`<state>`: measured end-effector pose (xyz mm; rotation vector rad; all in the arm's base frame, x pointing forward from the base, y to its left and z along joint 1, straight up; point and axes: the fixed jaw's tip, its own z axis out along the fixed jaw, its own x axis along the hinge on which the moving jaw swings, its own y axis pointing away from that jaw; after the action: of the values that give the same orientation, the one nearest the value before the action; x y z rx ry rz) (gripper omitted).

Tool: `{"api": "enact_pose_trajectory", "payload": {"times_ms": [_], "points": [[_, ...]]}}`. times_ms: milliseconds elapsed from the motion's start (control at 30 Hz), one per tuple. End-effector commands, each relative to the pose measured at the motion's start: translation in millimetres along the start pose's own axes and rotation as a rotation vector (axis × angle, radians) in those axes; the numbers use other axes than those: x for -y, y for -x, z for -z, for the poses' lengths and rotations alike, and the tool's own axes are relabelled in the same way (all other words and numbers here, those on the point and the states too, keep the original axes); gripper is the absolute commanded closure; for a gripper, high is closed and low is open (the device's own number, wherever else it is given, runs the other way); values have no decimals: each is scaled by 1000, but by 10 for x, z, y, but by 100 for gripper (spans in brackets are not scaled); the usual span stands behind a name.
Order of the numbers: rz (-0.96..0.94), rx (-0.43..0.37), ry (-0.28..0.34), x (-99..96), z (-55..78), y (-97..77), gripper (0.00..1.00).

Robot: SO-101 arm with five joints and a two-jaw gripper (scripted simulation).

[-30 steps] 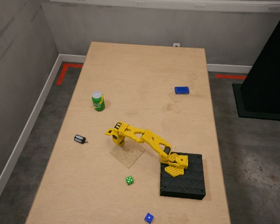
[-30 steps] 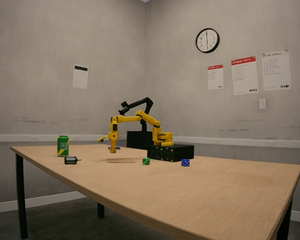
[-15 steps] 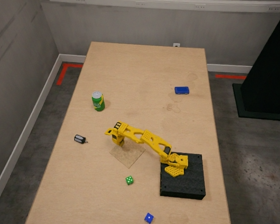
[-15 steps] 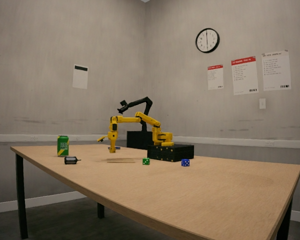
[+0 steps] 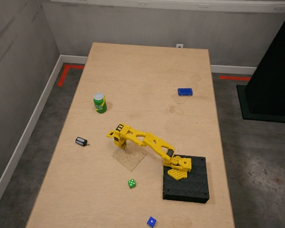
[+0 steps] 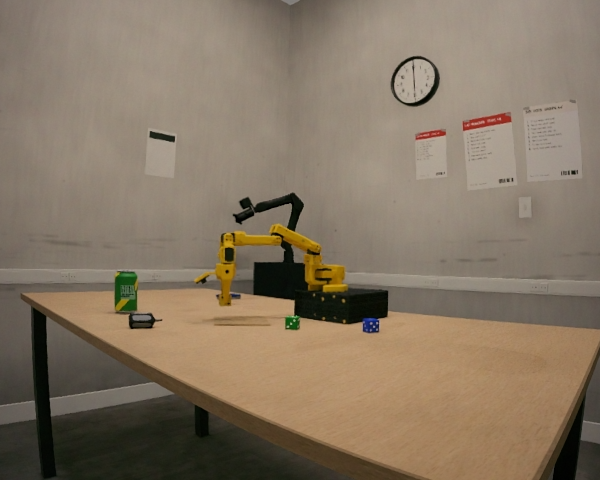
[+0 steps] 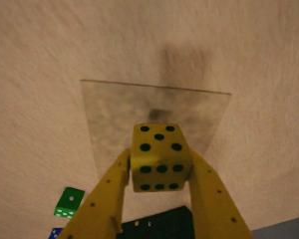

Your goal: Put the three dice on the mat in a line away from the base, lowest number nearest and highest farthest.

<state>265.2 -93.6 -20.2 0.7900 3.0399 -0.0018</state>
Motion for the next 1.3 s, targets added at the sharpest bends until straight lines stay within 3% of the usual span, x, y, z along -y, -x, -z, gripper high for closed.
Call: {"api": "enact_pose_trajectory", "payload": {"times_ms": [0,100,133,1267], "points": [[12,-15,-1,-16,-17,-22,100],[12,-15,-1,-16,-17,-22,100],[39,1,1,-55,-77,-5,100],[39,-22,-2,-50,-137,-39,100]]}}
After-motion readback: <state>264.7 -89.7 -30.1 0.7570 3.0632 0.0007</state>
